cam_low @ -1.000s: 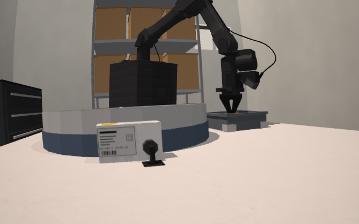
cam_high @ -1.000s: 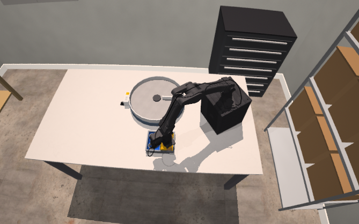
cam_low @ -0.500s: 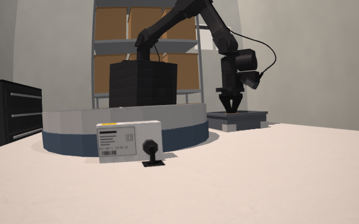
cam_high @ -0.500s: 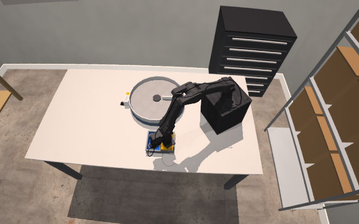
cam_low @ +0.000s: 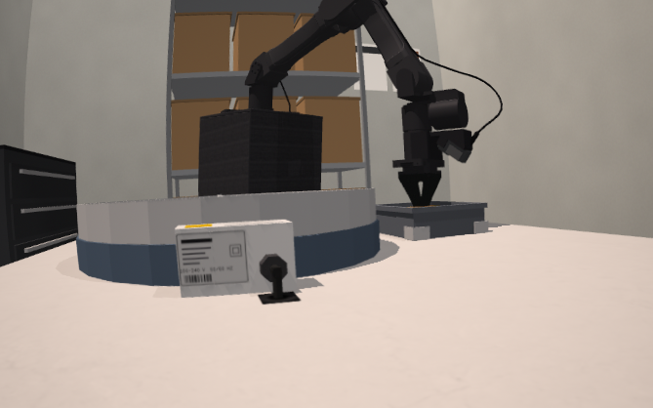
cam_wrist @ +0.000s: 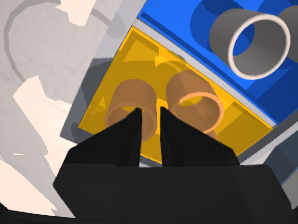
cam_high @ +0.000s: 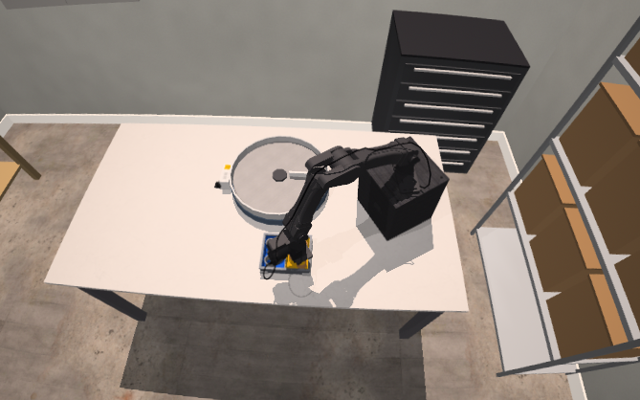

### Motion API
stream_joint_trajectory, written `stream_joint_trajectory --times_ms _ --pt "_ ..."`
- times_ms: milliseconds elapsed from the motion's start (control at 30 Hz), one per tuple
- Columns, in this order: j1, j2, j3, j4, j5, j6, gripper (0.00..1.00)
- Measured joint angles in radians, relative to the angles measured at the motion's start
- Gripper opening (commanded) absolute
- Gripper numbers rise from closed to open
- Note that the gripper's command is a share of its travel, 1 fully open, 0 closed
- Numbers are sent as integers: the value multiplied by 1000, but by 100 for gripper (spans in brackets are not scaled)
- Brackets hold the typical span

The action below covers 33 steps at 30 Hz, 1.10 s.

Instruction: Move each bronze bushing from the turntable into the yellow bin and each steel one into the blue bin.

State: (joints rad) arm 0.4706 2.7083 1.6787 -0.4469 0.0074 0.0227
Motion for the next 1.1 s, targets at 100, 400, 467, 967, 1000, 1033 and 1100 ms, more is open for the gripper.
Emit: stream_joint_trajectory --times_ms 100,400,467,967,1000,1033,1100 --pt "0 0 0 0 0 0 15" --pt "0 0 0 0 0 0 15" --pt "0 0 0 0 0 0 15" --pt "0 -99 -48 -47 0 0 15" --pt "0 -108 -50 -50 0 0 15" --pt "0 -119 -54 -54 0 0 15" --pt "0 -144 -64 -68 0 0 15"
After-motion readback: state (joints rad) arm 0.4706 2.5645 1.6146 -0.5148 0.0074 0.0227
